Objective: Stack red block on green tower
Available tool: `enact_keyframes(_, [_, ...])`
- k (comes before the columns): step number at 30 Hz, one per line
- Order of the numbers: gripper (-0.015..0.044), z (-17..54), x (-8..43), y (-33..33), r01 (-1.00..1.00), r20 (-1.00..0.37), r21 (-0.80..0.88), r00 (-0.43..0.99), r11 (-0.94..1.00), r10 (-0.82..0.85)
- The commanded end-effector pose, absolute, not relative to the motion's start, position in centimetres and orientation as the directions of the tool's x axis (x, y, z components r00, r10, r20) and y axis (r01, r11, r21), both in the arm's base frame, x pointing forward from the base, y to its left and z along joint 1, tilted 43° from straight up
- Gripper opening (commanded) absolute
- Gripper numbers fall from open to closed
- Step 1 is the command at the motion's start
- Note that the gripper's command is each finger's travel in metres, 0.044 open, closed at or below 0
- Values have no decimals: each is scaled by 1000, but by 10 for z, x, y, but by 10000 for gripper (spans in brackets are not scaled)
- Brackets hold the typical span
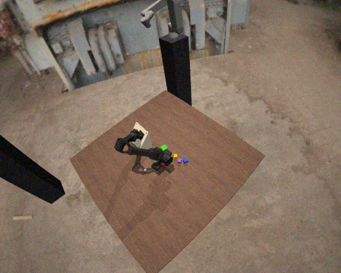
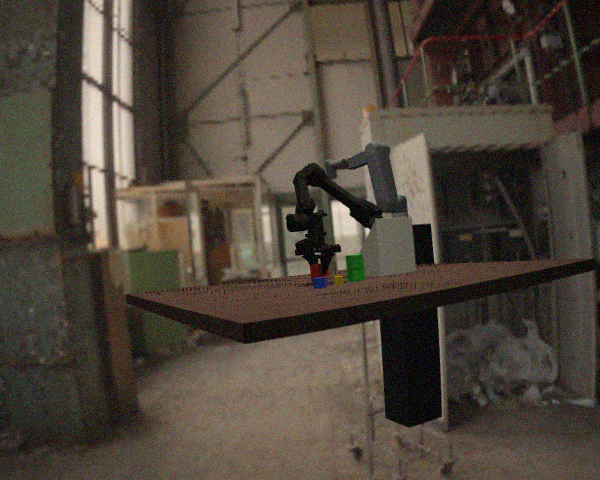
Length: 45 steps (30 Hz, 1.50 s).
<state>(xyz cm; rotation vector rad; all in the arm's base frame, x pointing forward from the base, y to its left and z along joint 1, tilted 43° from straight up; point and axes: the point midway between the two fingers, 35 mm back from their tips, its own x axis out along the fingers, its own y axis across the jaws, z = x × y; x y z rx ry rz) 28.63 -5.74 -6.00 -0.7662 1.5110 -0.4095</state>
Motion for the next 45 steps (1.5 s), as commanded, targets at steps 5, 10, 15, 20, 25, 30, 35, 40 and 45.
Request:
enact_keyframes(5, [0,-30,286,-29,-209,-736,-671,65,712,-674])
enact_keyframes(10, [0,-14,285,-14,-209,-736,-670,65,712,-674])
enact_keyframes(15, [0,1,284,0,-209,-737,-669,65,713,-673])
enact_keyframes(20, [0,10,283,8,-209,-737,-669,65,713,-673])
enact_keyframes(25, [0,9,283,7,-210,-737,-670,65,713,-673])
enact_keyframes(30, [0,1,275,18,-211,-742,-664,66,717,-667])
enact_keyframes(35, [0,-16,257,37,-214,-748,-657,66,723,-660])
enact_keyframes(40, [0,-31,236,53,-216,-751,-654,65,725,-657])
enact_keyframes(45, [0,-45,214,65,-215,-749,-656,63,724,-660])
